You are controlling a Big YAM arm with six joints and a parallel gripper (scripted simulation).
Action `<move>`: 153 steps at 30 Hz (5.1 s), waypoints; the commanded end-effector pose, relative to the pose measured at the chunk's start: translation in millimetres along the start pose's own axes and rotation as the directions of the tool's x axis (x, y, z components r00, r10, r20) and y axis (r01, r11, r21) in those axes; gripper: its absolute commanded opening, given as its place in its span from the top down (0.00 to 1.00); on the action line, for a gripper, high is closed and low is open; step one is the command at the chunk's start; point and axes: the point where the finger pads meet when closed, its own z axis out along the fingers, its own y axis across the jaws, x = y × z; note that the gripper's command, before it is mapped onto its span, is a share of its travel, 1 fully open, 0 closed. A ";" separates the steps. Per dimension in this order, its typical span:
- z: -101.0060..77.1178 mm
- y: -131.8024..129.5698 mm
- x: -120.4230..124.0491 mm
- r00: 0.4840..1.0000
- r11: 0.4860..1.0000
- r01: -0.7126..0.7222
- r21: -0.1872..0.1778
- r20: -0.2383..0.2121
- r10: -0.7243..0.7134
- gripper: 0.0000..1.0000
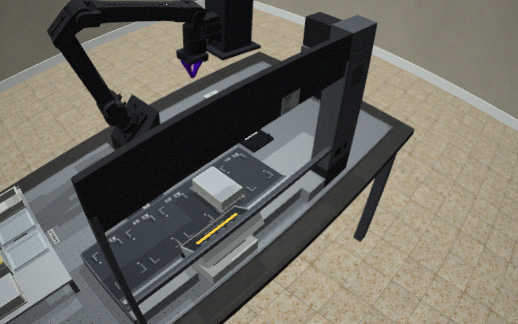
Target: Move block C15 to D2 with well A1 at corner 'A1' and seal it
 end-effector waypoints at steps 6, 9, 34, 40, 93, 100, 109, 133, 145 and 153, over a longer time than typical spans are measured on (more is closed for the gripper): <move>-5.0 -1.0 -3.7 0.999 1.000 -0.017 0.001 0.034 0.017 1.00; -5.0 -1.0 -3.7 0.999 1.000 -0.017 0.001 0.034 0.017 1.00; 10.8 -3.1 -3.7 1.000 1.000 -0.011 -0.005 0.011 0.011 1.00; 20.9 -3.1 -3.6 1.000 1.000 -0.002 -0.005 0.011 0.002 1.00; 98.2 -2.4 -2.7 1.000 1.000 -0.002 -0.004 0.010 0.002 1.00; 108.3 -2.3 -2.6 1.000 1.000 -0.002 -0.004 0.009 0.002 1.00; 123.5 -2.2 -2.3 1.000 1.000 -0.002 -0.004 0.009 0.002 1.00; 157.2 -1.8 -1.6 1.000 1.000 -0.002 -0.004 0.008 0.002 1.00; 151.0 -2.7 -4.3 1.000 1.000 -0.006 0.001 0.028 0.006 1.00; 151.0 -2.7 -4.3 1.000 1.000 -0.006 0.001 0.028 0.006 1.00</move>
